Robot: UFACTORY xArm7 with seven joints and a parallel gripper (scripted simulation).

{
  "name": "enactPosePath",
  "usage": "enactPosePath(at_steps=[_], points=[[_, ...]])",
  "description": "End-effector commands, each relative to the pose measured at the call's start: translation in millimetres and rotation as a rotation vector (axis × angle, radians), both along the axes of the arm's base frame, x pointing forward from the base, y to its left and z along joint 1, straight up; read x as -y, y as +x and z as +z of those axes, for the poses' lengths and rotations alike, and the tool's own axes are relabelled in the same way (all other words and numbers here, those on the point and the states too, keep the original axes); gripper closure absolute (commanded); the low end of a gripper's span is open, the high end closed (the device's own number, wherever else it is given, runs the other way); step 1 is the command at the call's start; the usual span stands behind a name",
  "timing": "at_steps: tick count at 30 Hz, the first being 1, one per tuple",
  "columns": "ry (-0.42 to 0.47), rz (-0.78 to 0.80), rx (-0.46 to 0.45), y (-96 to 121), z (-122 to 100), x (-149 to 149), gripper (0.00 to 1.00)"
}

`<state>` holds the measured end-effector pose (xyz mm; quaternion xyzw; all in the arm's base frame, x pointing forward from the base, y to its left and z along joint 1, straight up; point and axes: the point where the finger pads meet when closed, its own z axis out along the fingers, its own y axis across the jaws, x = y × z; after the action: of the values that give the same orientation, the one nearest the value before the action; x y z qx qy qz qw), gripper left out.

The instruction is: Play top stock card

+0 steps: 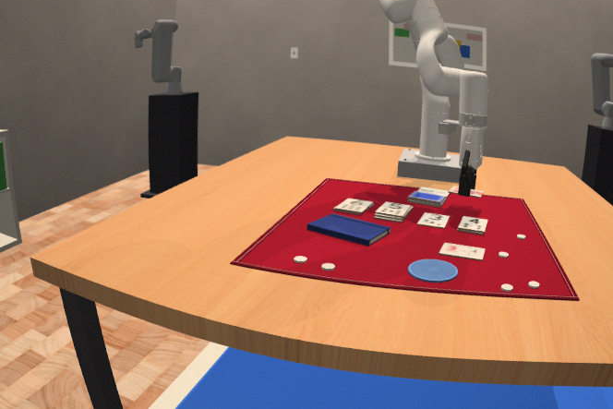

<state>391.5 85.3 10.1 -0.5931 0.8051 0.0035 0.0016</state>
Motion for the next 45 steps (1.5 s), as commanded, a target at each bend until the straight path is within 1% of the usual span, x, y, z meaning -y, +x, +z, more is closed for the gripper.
enactPosePath(at_steps=[1,11,13,28,30,38,45], points=[[0.0,-0.06,0.003,5.0,1.2,11.3,0.26],[0.0,-0.303,0.001,19.5,2.1,57.6,0.26],[0.0,-0.303,0.001,19.5,2.1,57.6,0.26],[0.0,-0.777,-0.003,47.7,3.8,147.5,0.26],[0.0,-0.777,-0.003,47.7,3.8,147.5,0.26],[0.0,-1.007,-0.004,61.4,4.7,191.3,0.26],[0.0,-1.171,-0.006,71.2,5.3,222.4,0.26]])
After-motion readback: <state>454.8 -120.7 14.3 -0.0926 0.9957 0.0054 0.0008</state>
